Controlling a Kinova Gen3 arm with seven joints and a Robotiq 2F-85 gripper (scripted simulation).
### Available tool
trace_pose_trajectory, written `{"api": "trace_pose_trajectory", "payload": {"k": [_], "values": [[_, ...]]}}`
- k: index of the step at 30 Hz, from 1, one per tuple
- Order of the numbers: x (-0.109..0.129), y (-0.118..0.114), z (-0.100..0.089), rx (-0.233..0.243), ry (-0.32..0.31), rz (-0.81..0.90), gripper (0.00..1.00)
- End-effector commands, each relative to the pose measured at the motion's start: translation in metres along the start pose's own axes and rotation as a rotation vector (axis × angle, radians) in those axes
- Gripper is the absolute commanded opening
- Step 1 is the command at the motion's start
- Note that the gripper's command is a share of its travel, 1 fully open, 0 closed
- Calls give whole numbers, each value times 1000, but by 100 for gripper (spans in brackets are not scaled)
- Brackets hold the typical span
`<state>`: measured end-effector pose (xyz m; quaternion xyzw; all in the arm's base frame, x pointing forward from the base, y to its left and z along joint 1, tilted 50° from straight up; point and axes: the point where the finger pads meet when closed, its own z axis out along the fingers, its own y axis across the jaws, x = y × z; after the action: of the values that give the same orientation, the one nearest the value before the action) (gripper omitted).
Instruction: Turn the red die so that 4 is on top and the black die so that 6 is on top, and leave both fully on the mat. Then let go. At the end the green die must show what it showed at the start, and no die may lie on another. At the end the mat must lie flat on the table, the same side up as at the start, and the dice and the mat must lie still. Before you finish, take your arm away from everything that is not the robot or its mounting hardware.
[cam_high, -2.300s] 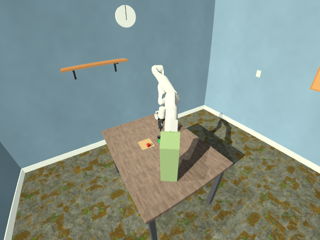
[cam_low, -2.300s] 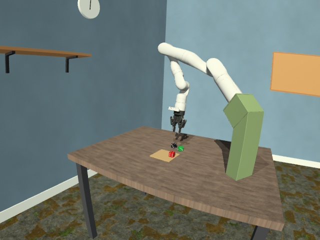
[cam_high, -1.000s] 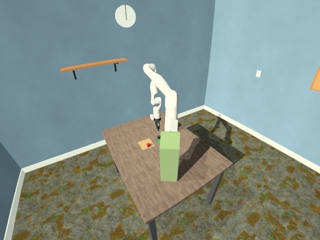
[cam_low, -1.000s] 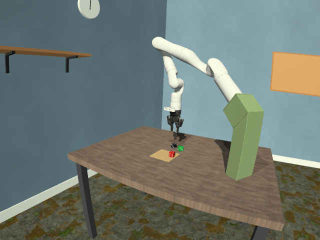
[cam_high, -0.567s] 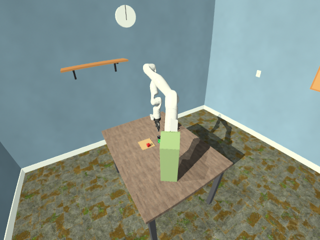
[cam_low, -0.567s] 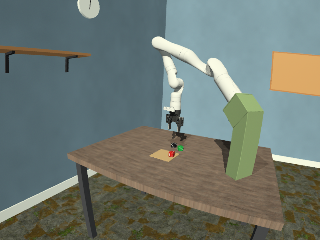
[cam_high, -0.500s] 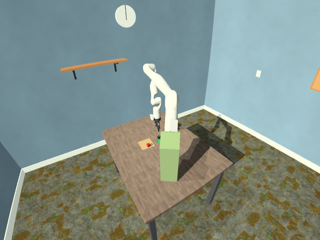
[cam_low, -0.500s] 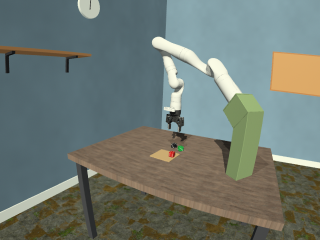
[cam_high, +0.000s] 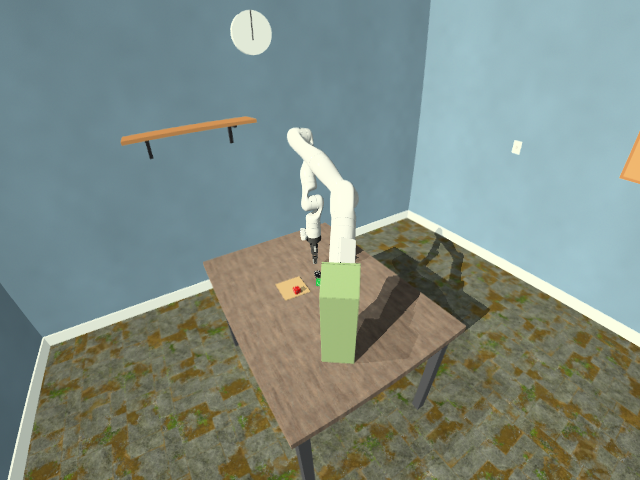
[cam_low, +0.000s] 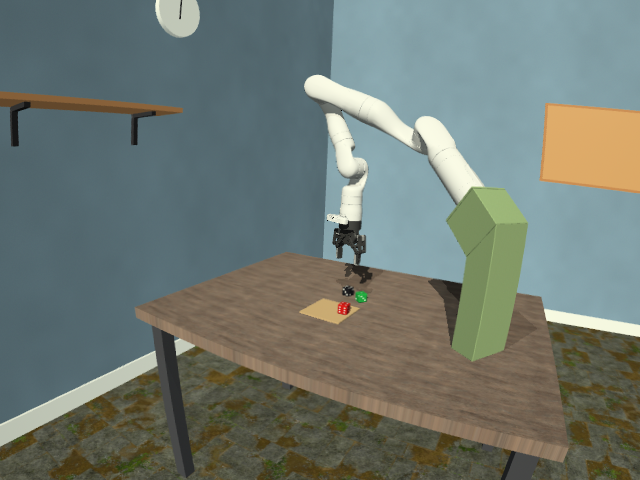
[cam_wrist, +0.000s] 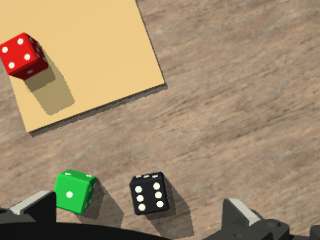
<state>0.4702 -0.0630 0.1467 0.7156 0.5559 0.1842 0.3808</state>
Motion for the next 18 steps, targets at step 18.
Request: {"api": "trace_pose_trajectory", "payload": {"k": [18], "values": [[-7, 0, 16, 5, -3, 759, 100]]}}
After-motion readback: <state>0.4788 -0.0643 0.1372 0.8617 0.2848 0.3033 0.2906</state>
